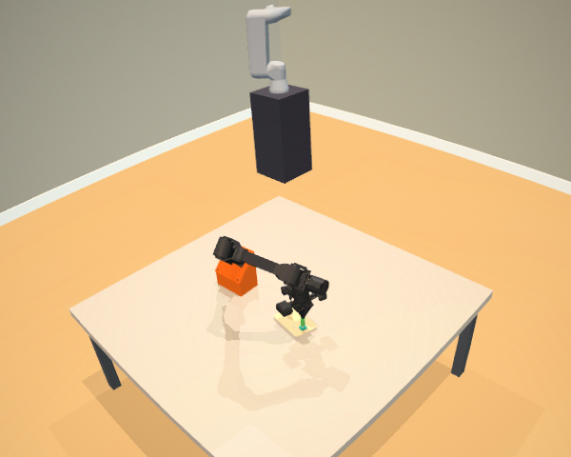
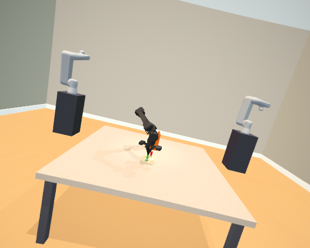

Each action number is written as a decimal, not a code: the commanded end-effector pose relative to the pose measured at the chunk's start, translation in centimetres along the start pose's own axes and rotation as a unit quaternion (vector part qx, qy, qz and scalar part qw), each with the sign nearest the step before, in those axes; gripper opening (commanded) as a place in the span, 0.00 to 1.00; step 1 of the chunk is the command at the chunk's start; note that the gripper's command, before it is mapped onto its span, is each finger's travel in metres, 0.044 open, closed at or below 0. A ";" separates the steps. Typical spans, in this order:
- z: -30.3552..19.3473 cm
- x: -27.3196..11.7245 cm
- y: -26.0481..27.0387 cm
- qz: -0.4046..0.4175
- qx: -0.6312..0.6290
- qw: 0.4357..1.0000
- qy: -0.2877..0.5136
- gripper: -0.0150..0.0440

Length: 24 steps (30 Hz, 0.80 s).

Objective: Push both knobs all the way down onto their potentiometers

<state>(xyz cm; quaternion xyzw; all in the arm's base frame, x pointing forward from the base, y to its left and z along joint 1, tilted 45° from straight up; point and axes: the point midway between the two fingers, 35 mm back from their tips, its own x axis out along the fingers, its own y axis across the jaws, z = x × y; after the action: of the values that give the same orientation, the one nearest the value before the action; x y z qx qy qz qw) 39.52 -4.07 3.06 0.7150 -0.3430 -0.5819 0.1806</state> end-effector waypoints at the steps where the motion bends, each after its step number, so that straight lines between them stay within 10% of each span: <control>1: 0.0 0.5 0.2 0.002 0.003 1.000 -0.002 0.25; 24: 0.0 0.8 0.2 0.002 0.003 1.000 -0.002 0.25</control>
<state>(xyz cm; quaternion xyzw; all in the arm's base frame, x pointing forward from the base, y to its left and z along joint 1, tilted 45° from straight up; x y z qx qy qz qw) 39.51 -4.12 2.95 0.7151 -0.3419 -0.5817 0.1826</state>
